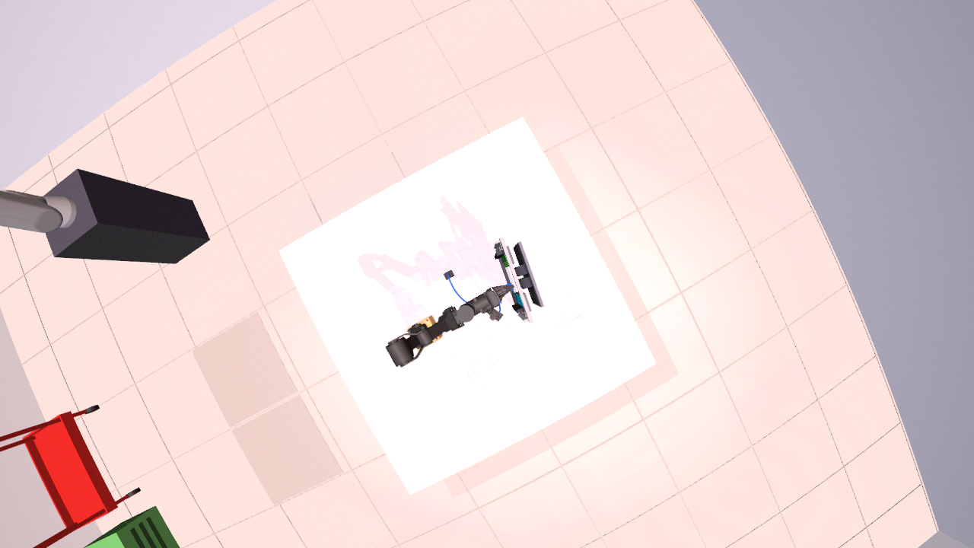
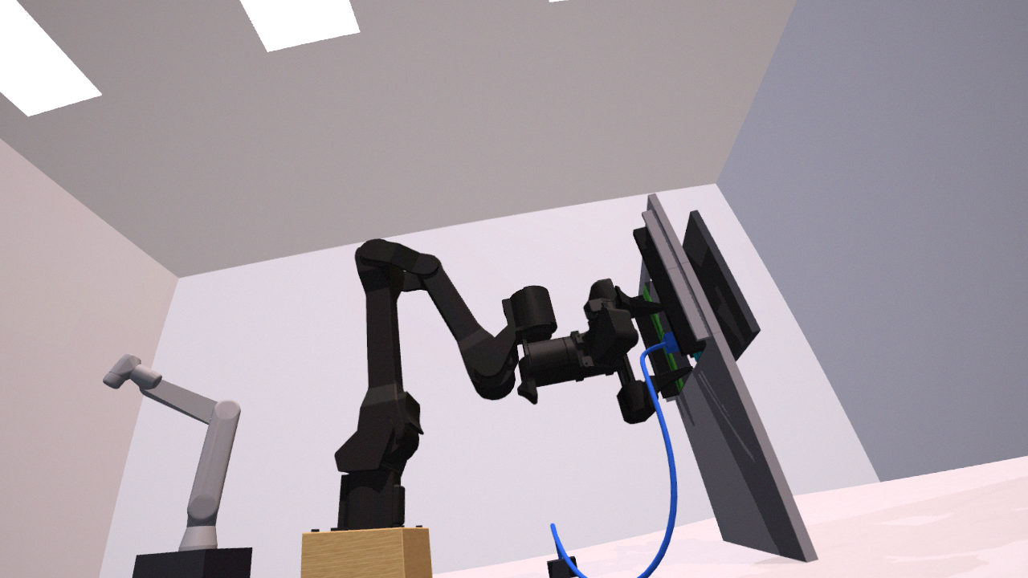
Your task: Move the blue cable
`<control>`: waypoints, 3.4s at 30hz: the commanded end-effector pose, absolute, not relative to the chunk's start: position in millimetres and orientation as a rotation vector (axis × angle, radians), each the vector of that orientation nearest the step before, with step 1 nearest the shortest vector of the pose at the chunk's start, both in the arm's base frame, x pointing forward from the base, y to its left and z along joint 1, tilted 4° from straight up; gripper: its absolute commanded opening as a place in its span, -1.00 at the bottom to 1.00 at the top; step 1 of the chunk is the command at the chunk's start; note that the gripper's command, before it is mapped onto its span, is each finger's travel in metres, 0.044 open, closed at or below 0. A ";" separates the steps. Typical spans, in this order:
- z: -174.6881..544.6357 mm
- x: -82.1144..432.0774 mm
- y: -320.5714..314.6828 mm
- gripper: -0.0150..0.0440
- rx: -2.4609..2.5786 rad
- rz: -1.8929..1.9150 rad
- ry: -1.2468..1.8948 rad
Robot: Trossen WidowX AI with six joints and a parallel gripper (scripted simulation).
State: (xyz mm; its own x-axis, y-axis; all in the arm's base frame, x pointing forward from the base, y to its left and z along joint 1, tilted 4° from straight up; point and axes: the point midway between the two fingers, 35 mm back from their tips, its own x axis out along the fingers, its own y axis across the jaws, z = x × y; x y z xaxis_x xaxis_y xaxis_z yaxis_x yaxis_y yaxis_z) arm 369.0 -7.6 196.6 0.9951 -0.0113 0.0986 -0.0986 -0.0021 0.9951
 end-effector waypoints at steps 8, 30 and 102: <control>193.1 361.2 -5.3 1.00 1.571 0.066 -0.090; 186.8 351.6 -5.5 1.00 1.571 0.065 -0.089; 185.5 343.5 -53.0 1.00 1.567 0.065 -0.088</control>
State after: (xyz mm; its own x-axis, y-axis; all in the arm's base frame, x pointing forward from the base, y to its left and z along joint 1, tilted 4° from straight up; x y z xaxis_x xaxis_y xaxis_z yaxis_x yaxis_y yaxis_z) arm 344.0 -50.3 185.5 0.9952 -0.0146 0.0967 -0.0967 0.0050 0.9953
